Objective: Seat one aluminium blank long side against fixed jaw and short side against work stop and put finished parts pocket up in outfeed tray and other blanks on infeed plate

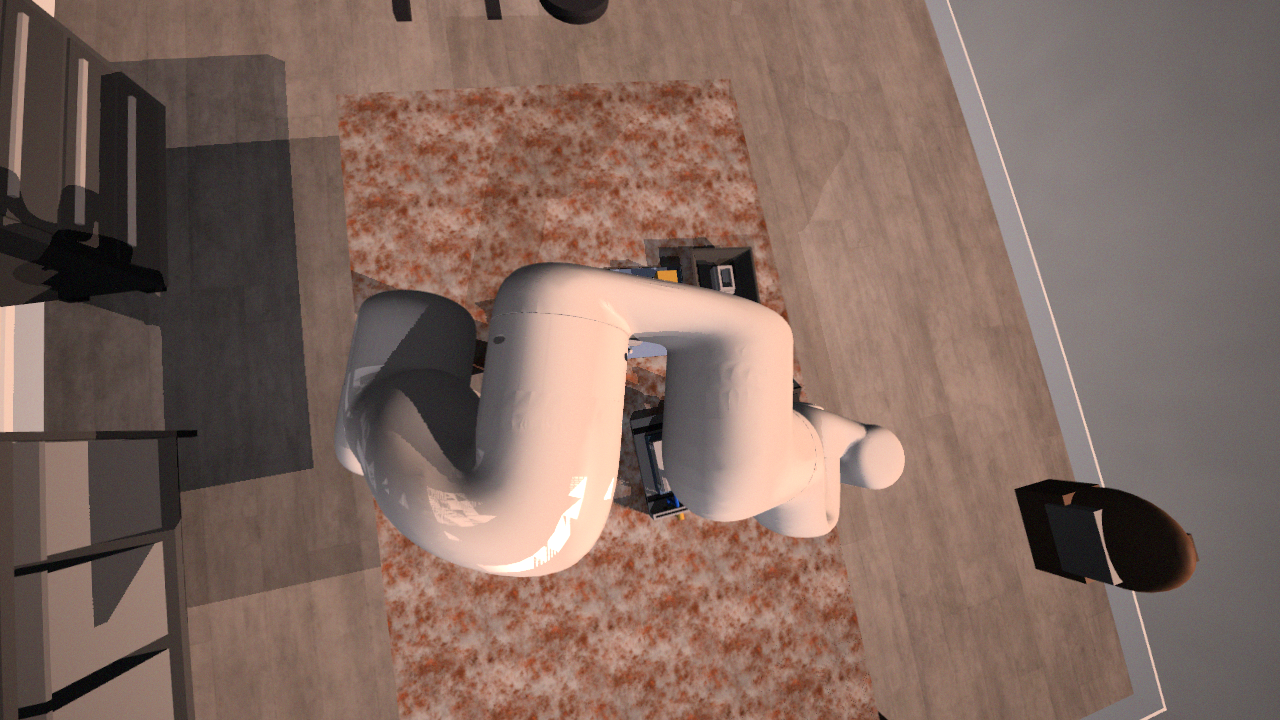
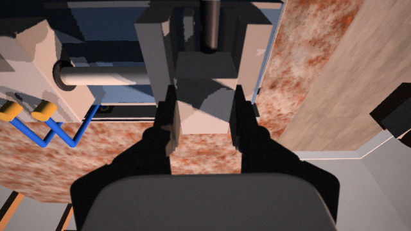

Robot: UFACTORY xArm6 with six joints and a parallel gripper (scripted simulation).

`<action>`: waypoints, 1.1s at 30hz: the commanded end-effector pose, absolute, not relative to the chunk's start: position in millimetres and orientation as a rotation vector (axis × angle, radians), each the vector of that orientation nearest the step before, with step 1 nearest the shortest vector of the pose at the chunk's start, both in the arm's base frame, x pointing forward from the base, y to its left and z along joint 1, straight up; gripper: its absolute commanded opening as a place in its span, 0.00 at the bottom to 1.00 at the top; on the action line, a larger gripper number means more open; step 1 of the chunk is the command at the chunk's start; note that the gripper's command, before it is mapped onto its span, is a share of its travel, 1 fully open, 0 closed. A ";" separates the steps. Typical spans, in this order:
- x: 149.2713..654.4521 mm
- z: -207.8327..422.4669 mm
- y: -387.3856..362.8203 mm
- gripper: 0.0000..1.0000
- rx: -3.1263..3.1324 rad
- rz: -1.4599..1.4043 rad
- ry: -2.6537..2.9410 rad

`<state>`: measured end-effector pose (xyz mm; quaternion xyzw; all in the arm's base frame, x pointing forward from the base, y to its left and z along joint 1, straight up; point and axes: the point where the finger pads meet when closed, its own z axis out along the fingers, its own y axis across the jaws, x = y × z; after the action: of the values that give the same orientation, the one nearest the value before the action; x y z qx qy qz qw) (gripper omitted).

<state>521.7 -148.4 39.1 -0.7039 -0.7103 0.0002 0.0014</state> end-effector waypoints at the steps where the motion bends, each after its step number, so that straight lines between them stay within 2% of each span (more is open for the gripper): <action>1: 523.8 41.2 -148.0 0.00 -2.213 -0.003 -2.233; 33: 525.1 41.2 -144.3 0.00 -2.213 -0.003 -2.233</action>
<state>523.4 -143.9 39.1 -0.7039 -0.7103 0.0002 0.0014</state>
